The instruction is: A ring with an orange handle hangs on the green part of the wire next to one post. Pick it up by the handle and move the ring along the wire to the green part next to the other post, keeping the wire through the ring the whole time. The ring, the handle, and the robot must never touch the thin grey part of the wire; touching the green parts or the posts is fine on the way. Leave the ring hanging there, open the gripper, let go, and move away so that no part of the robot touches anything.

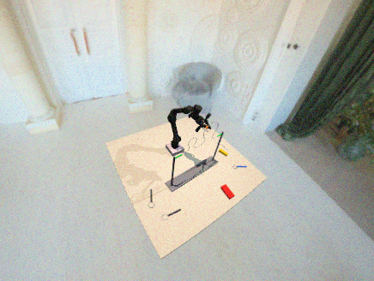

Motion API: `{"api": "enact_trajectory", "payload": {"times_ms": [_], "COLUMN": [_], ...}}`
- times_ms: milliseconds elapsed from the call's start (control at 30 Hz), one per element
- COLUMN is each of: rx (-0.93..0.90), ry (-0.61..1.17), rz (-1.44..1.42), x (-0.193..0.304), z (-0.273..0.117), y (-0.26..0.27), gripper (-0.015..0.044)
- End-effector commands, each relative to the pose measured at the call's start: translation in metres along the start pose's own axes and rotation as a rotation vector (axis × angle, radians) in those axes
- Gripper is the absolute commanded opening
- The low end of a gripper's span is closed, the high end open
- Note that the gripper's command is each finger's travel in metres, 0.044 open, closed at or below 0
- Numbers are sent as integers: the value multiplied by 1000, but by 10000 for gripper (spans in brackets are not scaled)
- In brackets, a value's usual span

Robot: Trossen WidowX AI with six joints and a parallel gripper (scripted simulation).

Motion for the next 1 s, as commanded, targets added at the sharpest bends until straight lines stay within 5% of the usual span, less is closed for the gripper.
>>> {"api": "enact_trajectory", "payload": {"times_ms": [0,967], "rx": [24,206], "ry": [-3,1], "rz": [-47,-358], "x": [0,3], "z": [0,2], "y": [1,7], "gripper": [-150,-150]}}
Point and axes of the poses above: the point midway between the two fingers, 35 mm back from their tips, its own z axis out along the fingers, its own y axis across the jaws, x = y × z, the point moved 10 cm from there along -z, back along the fingers, and after that the axes turned 14 degrees about -z, right-handed, at the moved point
